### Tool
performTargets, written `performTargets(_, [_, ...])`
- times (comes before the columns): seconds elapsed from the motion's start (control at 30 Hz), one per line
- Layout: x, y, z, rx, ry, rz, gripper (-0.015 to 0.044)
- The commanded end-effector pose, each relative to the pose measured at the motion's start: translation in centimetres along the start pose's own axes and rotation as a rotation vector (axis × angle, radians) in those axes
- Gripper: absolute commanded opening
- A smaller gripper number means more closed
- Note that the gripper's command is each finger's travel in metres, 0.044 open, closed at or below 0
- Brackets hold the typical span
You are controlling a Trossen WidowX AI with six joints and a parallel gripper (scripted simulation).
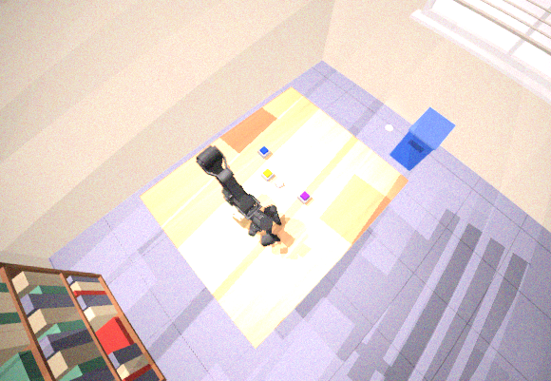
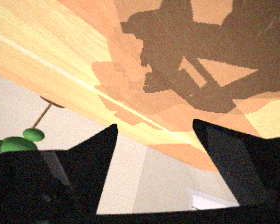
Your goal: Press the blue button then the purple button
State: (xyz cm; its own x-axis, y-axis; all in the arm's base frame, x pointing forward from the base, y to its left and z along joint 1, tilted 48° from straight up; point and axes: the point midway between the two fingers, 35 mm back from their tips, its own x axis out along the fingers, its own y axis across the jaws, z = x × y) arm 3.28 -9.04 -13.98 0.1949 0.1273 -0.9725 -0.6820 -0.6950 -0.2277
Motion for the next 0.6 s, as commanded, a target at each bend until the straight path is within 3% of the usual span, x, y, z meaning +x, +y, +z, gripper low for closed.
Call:
performTargets(0.0, [0.0, 0.0, -0.2, -0.021, 0.001, -0.003, 0.04])
performTargets(0.23, [-0.7, -1.9, -8.1, -0.821, 0.039, -0.118, 0.04])
performTargets(0.43, [-3.3, -8.4, -14.4, -1.567, 0.118, -0.256, 0.04])
performTargets(0.57, [-5.3, -13.1, -16.4, -1.931, 0.182, -0.338, 0.04])
